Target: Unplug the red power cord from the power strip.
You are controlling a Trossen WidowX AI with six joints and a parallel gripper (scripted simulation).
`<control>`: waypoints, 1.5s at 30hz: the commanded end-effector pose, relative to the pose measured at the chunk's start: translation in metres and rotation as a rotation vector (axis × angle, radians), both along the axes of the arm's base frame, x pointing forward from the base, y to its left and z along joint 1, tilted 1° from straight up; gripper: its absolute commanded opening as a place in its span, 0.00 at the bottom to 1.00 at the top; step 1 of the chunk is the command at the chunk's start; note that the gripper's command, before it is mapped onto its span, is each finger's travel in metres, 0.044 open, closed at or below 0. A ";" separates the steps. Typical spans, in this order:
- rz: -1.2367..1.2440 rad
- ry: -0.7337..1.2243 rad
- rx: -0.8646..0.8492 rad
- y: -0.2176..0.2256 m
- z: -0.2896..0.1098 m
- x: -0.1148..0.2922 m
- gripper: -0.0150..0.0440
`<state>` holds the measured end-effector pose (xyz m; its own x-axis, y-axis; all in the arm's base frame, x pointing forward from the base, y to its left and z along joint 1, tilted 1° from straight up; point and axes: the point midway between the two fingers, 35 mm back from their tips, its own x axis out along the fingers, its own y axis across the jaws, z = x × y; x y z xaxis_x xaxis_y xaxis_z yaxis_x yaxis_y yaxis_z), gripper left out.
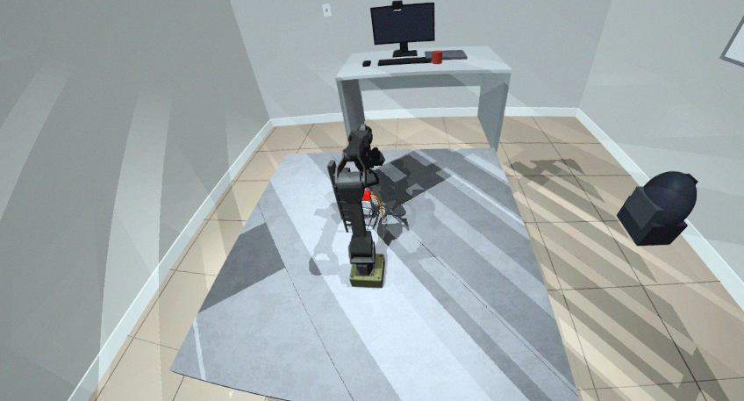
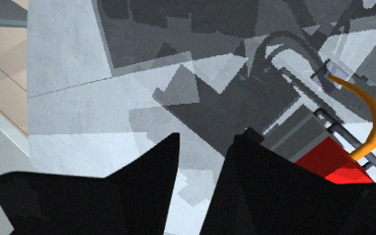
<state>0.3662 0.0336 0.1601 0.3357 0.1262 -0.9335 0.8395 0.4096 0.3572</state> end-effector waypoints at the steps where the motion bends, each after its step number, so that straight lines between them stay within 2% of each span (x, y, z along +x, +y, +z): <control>1: -0.463 0.289 -0.023 -0.046 -0.013 -0.064 0.53; 4: -0.558 0.342 -0.035 -0.053 -0.013 -0.078 0.53; 20: -0.558 0.341 -0.035 -0.052 -0.012 -0.076 0.53; 45: -0.557 0.342 -0.032 -0.014 -0.013 -0.073 0.53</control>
<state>0.2931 0.0149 0.1472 0.0288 -0.0066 -0.9996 0.9936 -0.1095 0.0293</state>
